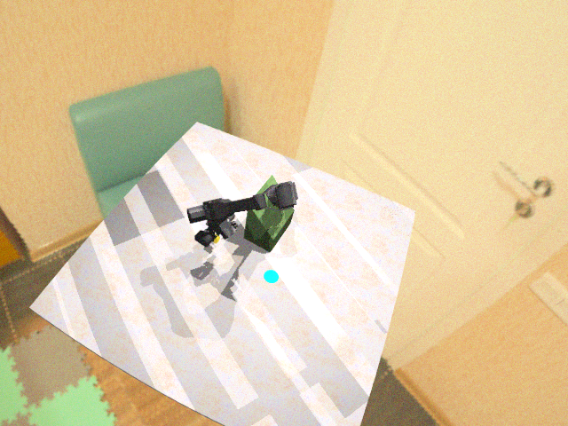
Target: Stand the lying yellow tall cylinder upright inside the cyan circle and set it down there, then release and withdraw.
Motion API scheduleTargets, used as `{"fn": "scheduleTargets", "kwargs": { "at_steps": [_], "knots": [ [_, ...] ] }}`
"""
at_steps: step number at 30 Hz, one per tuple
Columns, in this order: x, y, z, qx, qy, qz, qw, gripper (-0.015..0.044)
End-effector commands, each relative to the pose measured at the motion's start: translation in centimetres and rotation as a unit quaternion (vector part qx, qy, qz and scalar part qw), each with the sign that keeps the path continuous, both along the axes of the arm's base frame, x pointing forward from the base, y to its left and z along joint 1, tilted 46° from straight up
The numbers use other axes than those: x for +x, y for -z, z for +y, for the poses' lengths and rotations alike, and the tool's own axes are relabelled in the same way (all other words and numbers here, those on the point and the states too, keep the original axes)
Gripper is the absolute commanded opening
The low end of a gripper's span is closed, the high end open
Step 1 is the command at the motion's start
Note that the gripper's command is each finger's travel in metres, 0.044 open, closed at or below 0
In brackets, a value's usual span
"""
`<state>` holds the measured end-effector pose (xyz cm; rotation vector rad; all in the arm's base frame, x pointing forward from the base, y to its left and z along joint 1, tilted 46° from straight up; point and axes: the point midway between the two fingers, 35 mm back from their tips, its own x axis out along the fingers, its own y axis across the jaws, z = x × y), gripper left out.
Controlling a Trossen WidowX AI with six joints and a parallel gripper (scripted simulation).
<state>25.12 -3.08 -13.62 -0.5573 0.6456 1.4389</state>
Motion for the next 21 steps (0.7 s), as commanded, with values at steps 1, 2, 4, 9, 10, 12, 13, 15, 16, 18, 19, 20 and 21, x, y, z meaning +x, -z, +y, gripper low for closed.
{"fn": "scheduleTargets", "kwargs": {
  "at_steps": [1, 2, 4, 9, 10, 12, 13, 15, 16, 18, 19, 20, 21],
  "knots": [
    [0.2, -0.9, -1.0, -0.005, -0.003, -0.006, 1.0, 0.0105],
    [0.2, -1.1, -1.2, -0.005, -0.003, -0.006, 1.0, 0.0105],
    [0.1, -1.6, -1.6, -0.004, -0.003, -0.006, 1.0, 0.0105],
    [-0.1, -2.8, -2.7, -0.003, -0.004, -0.006, 1.0, 0.0105],
    [-0.1, -3.0, -2.9, -0.003, -0.004, -0.006, 1.0, 0.0105],
    [-0.2, -3.5, -3.3, -0.003, -0.004, -0.006, 1.0, 0.0105],
    [-0.3, -3.7, -3.5, -0.002, -0.004, -0.006, 1.0, 0.0105],
    [-0.3, -3.9, -3.7, -0.002, -0.004, -0.006, 1.0, 0.0105],
    [-0.3, -3.9, -3.6, -0.002, -0.003, -0.005, 1.0, 0.0105],
    [-0.2, -4.1, -3.5, -0.003, 0.005, 0.002, 1.0, 0.0105],
    [-0.1, -4.3, -3.4, -0.003, 0.011, 0.008, 1.0, 0.0105],
    [0.0, -4.4, -3.3, -0.003, 0.016, 0.014, 1.0, 0.0105],
    [0.1, -4.6, -3.2, -0.004, 0.022, 0.02, 1.0, 0.0105]
  ]
}}
